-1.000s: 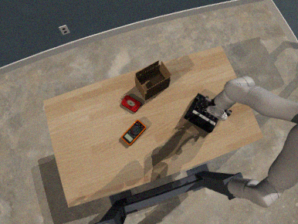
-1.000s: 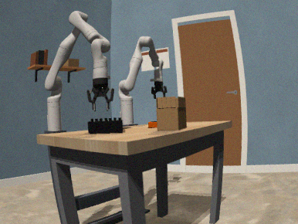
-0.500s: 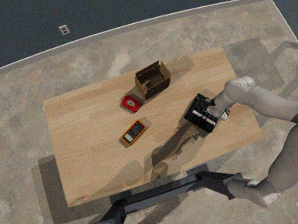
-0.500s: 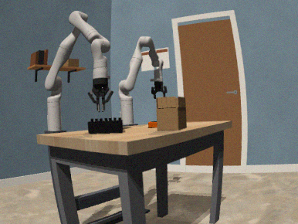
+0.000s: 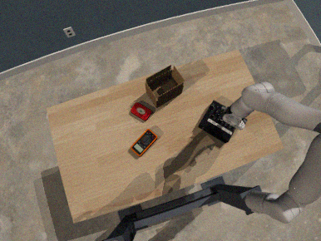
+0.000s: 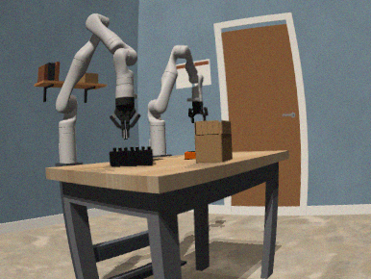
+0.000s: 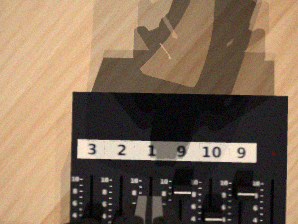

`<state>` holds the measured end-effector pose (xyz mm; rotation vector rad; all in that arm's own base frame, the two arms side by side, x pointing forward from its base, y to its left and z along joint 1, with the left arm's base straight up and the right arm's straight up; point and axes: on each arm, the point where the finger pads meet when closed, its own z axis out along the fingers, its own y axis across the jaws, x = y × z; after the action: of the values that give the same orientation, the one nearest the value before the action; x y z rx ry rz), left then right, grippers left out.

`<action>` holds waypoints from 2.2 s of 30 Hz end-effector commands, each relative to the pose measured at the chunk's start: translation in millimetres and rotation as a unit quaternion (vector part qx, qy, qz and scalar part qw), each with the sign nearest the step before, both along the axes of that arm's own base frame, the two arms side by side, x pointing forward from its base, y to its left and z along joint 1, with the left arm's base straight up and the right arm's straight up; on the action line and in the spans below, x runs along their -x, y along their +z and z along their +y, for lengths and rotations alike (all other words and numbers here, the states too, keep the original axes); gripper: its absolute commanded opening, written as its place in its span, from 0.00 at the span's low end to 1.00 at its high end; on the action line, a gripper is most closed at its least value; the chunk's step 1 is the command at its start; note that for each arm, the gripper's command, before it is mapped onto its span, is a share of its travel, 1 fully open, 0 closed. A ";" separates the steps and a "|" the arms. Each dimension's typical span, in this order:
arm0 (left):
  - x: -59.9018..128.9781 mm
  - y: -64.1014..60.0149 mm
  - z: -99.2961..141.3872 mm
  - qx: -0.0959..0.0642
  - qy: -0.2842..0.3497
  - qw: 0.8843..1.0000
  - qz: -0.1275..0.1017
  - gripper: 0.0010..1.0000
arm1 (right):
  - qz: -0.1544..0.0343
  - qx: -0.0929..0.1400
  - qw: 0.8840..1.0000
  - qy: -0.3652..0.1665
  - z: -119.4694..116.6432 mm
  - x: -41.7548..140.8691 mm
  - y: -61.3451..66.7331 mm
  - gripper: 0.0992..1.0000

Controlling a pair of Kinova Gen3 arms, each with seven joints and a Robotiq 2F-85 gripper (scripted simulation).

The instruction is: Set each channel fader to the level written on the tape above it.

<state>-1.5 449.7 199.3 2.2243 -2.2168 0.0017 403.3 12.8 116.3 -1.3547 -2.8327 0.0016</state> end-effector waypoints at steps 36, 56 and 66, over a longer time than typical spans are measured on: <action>0.0 0.7 0.3 -0.001 0.000 1.000 0.000 1.00 | -0.001 0.000 1.000 0.000 -0.3 -0.5 -17.8 0.00; 0.0 0.7 0.3 -0.001 0.000 1.000 0.000 1.00 | -0.001 0.000 1.000 0.000 -0.4 -0.5 -23.6 0.00; 0.0 0.7 0.3 -0.001 0.000 1.000 0.000 1.00 | -0.001 0.000 1.000 0.000 -0.4 -0.5 -23.6 0.00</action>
<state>-1.5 449.7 199.3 2.2243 -2.2168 0.0017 403.3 12.4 92.1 -1.3546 -2.8329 0.0015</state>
